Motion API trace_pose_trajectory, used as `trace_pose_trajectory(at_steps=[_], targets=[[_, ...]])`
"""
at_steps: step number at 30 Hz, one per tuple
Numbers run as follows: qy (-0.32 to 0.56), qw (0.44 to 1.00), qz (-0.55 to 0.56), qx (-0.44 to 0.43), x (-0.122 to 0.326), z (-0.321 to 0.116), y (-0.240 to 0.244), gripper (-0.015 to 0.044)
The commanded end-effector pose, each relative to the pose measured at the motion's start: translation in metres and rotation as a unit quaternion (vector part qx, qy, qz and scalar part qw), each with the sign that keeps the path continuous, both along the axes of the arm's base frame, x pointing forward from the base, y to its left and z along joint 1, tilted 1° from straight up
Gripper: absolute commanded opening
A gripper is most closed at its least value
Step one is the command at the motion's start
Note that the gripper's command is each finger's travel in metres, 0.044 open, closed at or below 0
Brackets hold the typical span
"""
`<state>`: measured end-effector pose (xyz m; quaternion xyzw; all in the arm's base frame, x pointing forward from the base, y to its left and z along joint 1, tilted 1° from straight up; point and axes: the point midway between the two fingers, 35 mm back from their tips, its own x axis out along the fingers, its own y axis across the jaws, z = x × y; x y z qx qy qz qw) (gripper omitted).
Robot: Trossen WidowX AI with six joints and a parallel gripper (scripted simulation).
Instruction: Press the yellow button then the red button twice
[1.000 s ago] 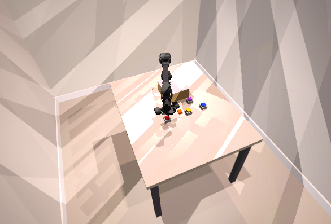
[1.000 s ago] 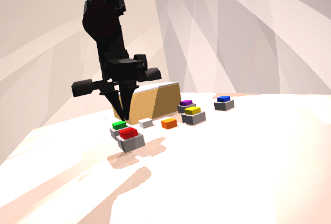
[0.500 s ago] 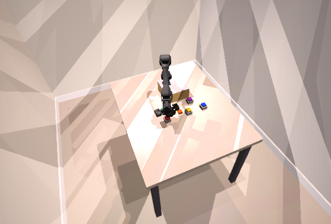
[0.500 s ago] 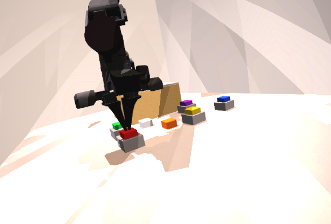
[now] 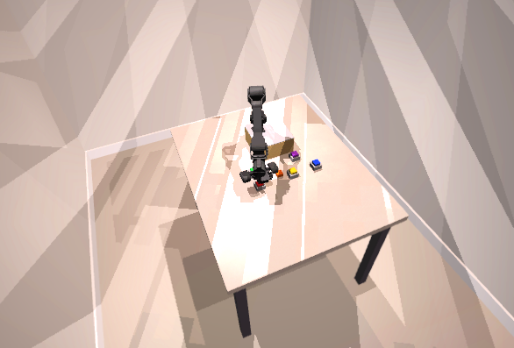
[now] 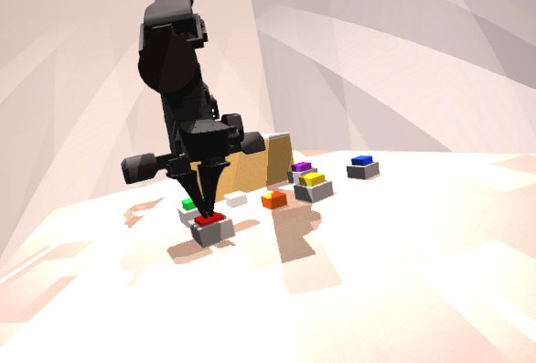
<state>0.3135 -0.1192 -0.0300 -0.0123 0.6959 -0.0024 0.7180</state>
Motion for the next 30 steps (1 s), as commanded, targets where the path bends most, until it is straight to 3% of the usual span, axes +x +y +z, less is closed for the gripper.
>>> trace_pose_trajectory(at_steps=[1, 16, 19, 30], targets=[[0.0, 1.0, 0.003, 0.001, 0.0, -0.001, 0.0, 0.002], [-0.001, 1.0, 0.003, 0.0, -0.001, 0.034, 0.001, 0.002], [-0.001, 1.0, 0.003, 0.002, 0.006, 0.038, 0.024, 0.0099], [0.0, 1.0, 0.003, 0.01, 0.002, 0.067, 0.2, 0.0387]])
